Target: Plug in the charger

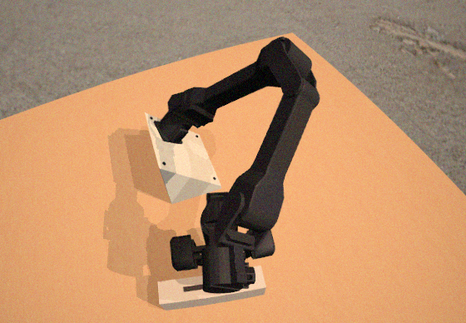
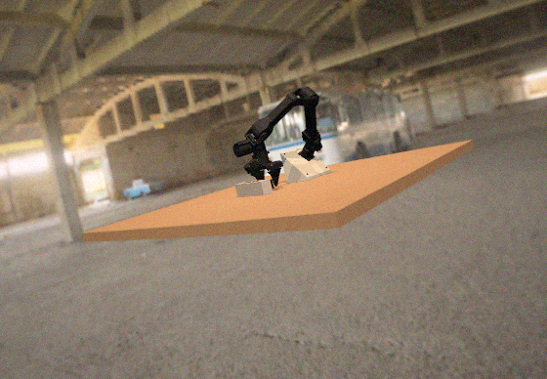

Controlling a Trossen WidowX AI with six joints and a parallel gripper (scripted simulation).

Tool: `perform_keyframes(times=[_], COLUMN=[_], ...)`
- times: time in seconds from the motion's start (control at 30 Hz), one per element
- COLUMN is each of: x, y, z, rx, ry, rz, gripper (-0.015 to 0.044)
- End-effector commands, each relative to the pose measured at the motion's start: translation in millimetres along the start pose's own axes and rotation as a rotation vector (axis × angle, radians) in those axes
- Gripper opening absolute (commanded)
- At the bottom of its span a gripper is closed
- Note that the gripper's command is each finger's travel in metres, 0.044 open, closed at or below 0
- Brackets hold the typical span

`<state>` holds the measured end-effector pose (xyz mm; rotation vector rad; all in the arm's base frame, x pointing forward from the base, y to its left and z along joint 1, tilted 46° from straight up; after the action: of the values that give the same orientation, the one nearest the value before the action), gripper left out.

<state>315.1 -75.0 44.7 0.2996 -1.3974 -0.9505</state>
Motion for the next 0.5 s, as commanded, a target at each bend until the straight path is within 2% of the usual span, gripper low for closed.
perform_keyframes(times=[0.0,0.47], x=[-1,-1], y=[-1,-1], z=[5,20], rx=[0.001,0.0], ry=[0.002,0.002], rz=[-0.001,-0.001], gripper=[0.044,0.044])
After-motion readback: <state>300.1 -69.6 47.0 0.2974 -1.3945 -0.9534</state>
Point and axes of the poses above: the point midway between the two fingers, 35 mm back from their tips, its own x axis back along the fingers, its own y axis across the jaws, z = x × y, the point moved 8 cm from there along x, back along the fingers, and after that the axes turned 4 degrees about -x, right-handed, at the moved point
